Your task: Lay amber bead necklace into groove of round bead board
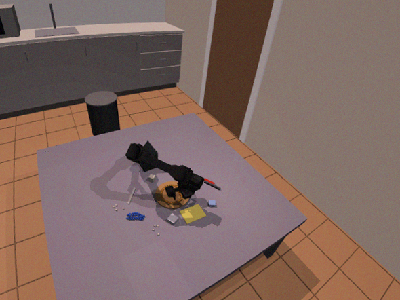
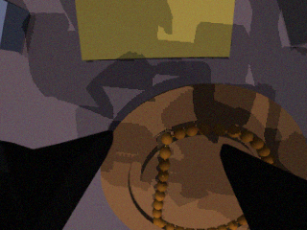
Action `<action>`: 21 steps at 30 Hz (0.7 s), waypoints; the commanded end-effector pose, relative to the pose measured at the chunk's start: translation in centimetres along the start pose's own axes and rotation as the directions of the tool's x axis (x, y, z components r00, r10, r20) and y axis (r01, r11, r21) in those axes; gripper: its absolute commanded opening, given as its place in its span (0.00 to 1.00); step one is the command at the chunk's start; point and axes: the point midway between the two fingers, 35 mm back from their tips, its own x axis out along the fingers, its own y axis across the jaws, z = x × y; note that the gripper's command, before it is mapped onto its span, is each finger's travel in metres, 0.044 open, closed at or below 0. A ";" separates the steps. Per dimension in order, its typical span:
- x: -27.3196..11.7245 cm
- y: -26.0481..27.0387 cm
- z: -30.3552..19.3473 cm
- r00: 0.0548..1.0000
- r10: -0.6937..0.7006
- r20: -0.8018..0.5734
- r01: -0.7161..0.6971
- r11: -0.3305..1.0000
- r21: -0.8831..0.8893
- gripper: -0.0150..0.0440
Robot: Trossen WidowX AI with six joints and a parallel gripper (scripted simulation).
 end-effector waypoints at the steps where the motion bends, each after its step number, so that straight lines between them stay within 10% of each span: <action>1: -0.1 0.0 0.0 1.000 0.003 -0.002 -0.003 1.000 0.006 1.00; 12: -0.1 0.0 0.0 1.000 0.003 -0.002 -0.003 1.000 0.006 1.00; 21: -2.2 0.3 -5.5 1.000 0.008 -0.004 -0.009 0.986 -0.165 0.60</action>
